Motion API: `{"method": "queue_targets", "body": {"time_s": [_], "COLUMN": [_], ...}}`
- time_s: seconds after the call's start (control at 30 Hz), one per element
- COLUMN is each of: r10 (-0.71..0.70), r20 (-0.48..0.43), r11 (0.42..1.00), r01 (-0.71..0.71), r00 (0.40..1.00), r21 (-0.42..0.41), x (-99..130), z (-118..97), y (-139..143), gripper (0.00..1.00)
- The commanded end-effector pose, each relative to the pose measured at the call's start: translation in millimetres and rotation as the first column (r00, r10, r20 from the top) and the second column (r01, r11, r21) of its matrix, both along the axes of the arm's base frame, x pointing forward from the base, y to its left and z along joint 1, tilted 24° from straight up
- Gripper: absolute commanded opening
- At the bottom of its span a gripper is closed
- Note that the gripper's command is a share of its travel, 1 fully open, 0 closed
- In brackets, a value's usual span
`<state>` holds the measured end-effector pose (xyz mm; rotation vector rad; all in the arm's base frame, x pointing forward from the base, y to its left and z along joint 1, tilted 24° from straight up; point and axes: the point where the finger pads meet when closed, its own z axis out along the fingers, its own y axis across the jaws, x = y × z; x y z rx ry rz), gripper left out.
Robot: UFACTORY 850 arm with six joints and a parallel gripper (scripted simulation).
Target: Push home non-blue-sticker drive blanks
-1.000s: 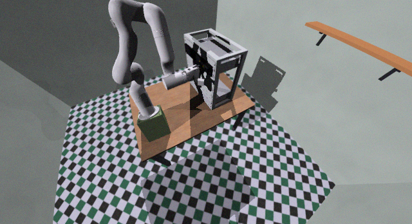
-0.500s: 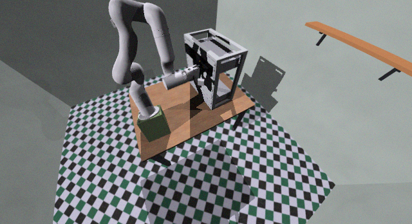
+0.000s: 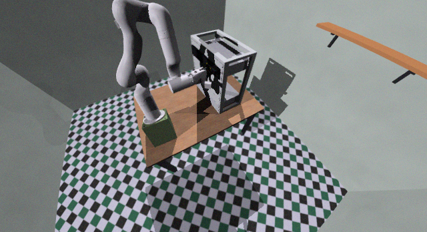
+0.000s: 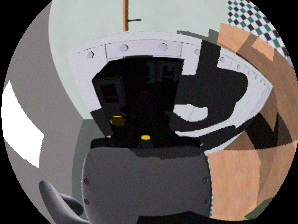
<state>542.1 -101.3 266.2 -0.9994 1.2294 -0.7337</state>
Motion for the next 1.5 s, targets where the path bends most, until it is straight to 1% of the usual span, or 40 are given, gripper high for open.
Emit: {"method": "queue_targets", "body": {"time_s": [0.0,0.13,0.2,0.43,0.6,0.83,0.9,1.03,1.17,1.27,1.33,1.47], "r10": [-0.002,-0.002,-0.002,-0.002,-0.002,-0.002,-0.002,-0.002,-0.002,-0.002,-0.002,-0.002], "r20": [0.003,0.003,0.003,0.003,0.003,0.003,0.003,0.003,0.003,0.003,0.003,0.003], "r11": [1.0,1.0,1.0,1.0,1.0,1.0,1.0,1.0,1.0,1.0,1.0,1.0], "r01": [0.002,0.002,0.002,0.002,0.002,0.002,0.002,0.002,0.002,0.002,0.002,0.002], "r00": [1.0,1.0,1.0,1.0,1.0,1.0,1.0,1.0,1.0,1.0,1.0,1.0], "r21": [0.001,0.001,0.001,0.001,0.001,0.001,0.001,0.001,0.001,0.001,0.001,0.001], "x": [-14.9,-37.9,-37.9,-74.7,-86.9,-88.5,-88.9,-90.2,-89.7,-83.0,-83.0,-62.9], "z": [0.4,-0.4,-0.4,-1.8,-2.2,-2.0,3.0,21.3,23.3,23.5,23.5,24.3], "y": [-4.0,-9.1,-9.1,-17.1,-19.8,-20.3,-22.7,-31.7,-32.5,-31.1,-31.1,-26.7], "gripper": [0.0,0.0,0.0,0.0,0.0,0.0,0.0,0.0,0.0,0.0,0.0,0.0]}}
